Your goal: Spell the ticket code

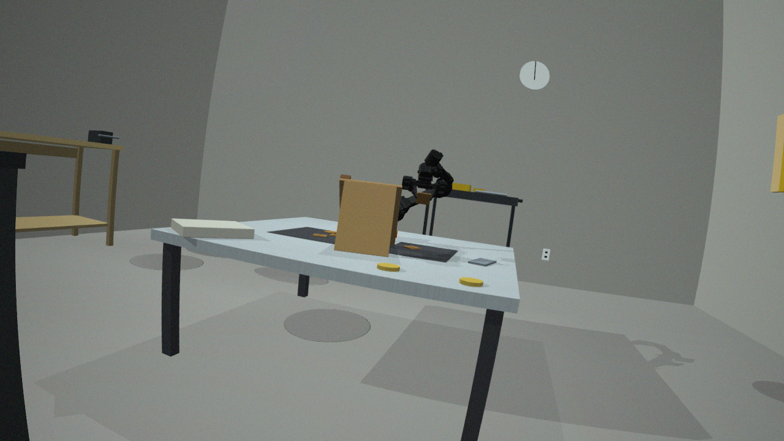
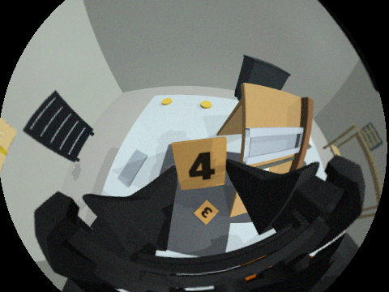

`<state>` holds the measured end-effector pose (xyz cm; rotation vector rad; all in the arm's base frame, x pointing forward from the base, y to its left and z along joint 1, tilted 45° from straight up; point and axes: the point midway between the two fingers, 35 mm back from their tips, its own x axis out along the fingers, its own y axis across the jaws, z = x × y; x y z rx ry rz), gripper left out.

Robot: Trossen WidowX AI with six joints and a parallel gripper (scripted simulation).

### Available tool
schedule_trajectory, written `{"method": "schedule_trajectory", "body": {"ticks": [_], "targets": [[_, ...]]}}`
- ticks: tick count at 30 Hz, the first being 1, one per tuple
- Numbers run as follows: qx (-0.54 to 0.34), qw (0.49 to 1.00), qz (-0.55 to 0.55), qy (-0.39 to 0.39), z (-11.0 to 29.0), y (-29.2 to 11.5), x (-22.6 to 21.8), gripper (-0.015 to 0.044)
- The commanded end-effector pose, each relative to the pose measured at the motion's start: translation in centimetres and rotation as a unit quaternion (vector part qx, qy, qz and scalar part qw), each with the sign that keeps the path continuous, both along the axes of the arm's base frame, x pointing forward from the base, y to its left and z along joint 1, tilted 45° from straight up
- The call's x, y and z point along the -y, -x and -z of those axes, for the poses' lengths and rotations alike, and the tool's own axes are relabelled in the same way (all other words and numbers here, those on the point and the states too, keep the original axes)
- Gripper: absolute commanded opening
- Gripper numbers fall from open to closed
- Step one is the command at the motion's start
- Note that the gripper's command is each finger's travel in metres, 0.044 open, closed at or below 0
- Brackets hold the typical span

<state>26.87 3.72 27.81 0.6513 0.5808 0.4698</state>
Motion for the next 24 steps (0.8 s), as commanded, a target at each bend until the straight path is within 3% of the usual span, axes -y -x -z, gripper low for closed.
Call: {"method": "schedule_trajectory", "body": {"ticks": [1,12,24], "targets": [[-0.006,1.0,-0.003,-0.007,0.3,-0.1,-0.3,0.0],[-0.003,1.0,-0.003,-0.008,1.7,-3.3,-2.9,0.0],[-0.003,1.0,-0.003,-0.008,1.8,-3.5,-3.1,0.0]]}}
